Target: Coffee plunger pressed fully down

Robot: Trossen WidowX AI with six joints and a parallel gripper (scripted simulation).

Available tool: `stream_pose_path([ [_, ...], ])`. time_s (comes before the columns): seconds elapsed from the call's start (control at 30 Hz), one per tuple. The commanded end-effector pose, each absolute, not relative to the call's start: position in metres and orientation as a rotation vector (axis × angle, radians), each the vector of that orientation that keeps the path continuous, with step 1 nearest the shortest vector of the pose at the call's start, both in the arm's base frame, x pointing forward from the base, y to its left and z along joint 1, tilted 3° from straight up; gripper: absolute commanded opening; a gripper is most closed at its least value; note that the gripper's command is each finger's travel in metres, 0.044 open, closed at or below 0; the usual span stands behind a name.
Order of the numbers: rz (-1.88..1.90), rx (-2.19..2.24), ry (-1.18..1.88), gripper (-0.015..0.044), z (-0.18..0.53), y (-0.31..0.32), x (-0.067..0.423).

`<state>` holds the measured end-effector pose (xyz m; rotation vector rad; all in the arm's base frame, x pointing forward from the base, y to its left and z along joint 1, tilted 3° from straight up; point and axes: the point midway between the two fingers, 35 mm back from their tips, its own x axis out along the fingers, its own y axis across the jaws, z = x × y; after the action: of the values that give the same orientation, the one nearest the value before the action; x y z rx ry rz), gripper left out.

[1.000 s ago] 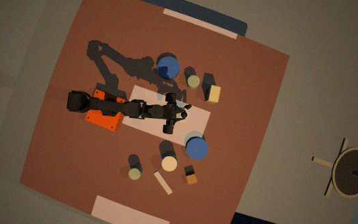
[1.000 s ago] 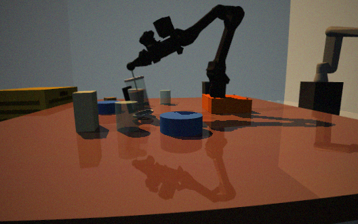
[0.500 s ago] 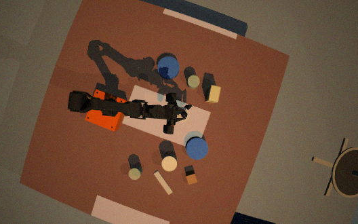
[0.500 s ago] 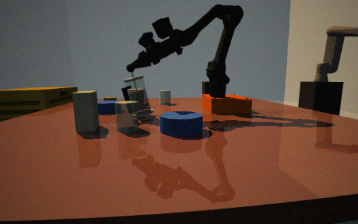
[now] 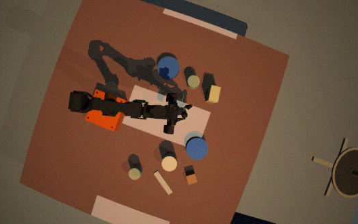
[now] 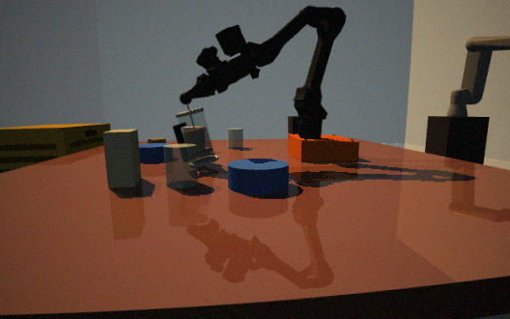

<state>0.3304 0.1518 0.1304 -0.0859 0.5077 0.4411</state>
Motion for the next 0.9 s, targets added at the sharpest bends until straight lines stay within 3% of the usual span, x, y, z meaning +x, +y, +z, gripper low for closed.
stream_pose_path([
  [0.0, 0.437, -0.082, 0.534, 0.0124, 0.1237, 0.1518, 0.33],
  [0.87, 0.441, -0.087, 0.517, 0.0124, 0.1289, 0.1528, 0.3324],
])
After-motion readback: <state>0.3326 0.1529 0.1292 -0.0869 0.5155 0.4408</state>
